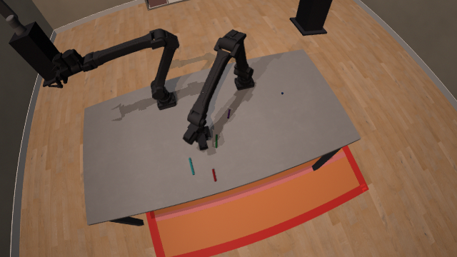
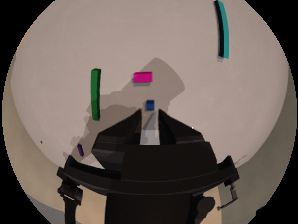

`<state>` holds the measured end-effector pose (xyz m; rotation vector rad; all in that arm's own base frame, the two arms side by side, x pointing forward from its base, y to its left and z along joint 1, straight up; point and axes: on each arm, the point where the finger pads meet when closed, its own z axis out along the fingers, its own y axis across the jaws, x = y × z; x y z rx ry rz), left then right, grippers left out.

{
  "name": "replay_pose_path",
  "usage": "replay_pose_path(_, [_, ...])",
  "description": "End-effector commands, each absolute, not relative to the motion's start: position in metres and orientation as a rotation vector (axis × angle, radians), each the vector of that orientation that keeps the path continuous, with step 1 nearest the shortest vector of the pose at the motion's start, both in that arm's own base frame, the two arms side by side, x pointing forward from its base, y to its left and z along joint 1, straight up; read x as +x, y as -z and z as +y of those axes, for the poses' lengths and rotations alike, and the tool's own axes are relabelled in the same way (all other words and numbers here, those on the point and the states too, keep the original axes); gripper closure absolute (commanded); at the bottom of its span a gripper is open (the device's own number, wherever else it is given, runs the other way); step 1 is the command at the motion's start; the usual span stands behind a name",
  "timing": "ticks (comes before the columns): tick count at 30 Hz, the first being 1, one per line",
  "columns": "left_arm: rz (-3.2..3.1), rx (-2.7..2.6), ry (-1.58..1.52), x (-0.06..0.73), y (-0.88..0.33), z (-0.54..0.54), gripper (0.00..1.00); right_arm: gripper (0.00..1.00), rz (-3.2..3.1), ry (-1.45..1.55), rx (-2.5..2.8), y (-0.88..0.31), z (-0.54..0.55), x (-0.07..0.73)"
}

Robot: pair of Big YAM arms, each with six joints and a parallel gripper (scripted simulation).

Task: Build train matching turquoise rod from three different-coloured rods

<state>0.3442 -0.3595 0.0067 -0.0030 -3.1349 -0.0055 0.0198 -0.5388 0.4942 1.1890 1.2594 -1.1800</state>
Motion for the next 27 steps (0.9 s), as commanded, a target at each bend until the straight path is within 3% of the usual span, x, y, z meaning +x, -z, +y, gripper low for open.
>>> replay_pose_path(1, [-3.198, 0.030, -0.091, 0.3664, -0.0400, -0.3783, 0.77, 0.00, 1.224, 1.185, 1.185, -0.5005, -0.5446, 0.0171])
replay_pose_path(27, [-3.181, 0.034, -0.060, 0.3666, -0.0305, -0.3752, 0.77, 0.00, 1.224, 1.185, 1.185, -0.5005, -0.5446, 0.0171])
